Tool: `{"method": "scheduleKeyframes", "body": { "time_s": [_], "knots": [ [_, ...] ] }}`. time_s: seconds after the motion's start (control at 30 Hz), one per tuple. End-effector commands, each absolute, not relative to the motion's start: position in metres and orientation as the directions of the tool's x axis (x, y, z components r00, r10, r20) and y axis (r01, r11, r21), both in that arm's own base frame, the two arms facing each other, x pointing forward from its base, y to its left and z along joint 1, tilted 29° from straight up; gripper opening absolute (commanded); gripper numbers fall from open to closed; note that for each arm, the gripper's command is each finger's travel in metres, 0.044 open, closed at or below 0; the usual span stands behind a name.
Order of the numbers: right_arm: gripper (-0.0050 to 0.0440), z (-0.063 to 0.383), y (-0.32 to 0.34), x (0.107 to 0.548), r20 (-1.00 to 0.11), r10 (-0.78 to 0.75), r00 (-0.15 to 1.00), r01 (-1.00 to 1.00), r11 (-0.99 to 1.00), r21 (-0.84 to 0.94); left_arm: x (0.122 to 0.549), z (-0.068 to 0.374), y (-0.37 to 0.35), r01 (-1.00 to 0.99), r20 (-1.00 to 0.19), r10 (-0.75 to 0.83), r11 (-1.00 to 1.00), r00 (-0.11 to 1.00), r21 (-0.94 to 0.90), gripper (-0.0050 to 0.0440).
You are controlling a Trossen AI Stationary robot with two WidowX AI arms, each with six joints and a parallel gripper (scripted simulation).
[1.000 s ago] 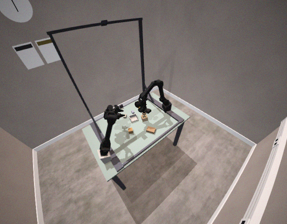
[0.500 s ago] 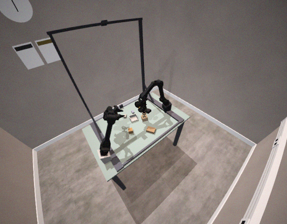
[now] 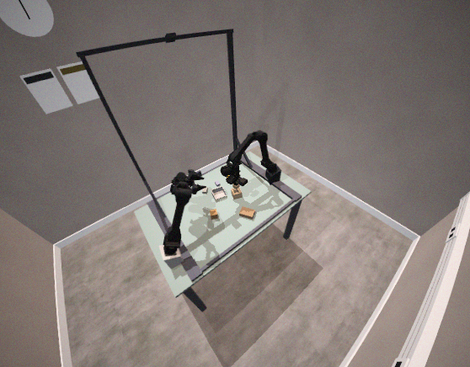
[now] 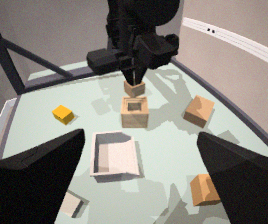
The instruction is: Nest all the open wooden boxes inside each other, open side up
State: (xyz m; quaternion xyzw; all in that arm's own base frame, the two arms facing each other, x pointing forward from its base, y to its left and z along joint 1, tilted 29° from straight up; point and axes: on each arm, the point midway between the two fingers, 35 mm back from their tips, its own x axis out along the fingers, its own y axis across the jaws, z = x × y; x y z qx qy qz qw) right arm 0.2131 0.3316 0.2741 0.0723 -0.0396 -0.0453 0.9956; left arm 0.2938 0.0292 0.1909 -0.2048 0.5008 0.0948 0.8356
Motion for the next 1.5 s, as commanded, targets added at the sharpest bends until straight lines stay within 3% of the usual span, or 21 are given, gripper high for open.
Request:
{"method": "scheduleKeyframes", "body": {
  "time_s": [0.0, 0.27, 0.43, 0.77, 1.47],
  "knots": [
    [0.04, 0.3115, 0.3252, 0.2169, 0.094, -0.114, 0.989, 0.093, 0.974, 0.207, 0.2951, 0.1971, 0.0298, -0.358, -0.868, -0.045, 0.899, 0.495, -0.251, 0.0136],
    [0.04, 0.3048, 0.3275, 0.2163, 0.089, -0.112, 0.99, 0.094, 0.977, 0.189, 0.2951, 0.1971, 0.0305, -0.386, -0.868, -0.044, 0.884, 0.495, -0.265, 0.0136],
    [0.04, 0.3048, 0.3275, 0.2163, 0.089, -0.112, 0.99, 0.094, 0.977, 0.189, 0.2962, 0.1937, 0.0301, -0.502, -0.874, -0.048, 0.802, 0.484, -0.322, 0.0136],
    [0.04, 0.3048, 0.3275, 0.2163, 0.089, -0.112, 0.99, 0.094, 0.977, 0.189, 0.2958, 0.1943, 0.03, -0.715, -0.873, -0.047, 0.554, 0.486, -0.427, 0.0136],
    [0.04, 0.3048, 0.3275, 0.2163, 0.089, -0.112, 0.99, 0.094, 0.977, 0.189, 0.2958, 0.1942, 0.03, -0.874, -0.873, -0.047, 0.0, 0.485, -0.486, 0.0136]
  ]
}}
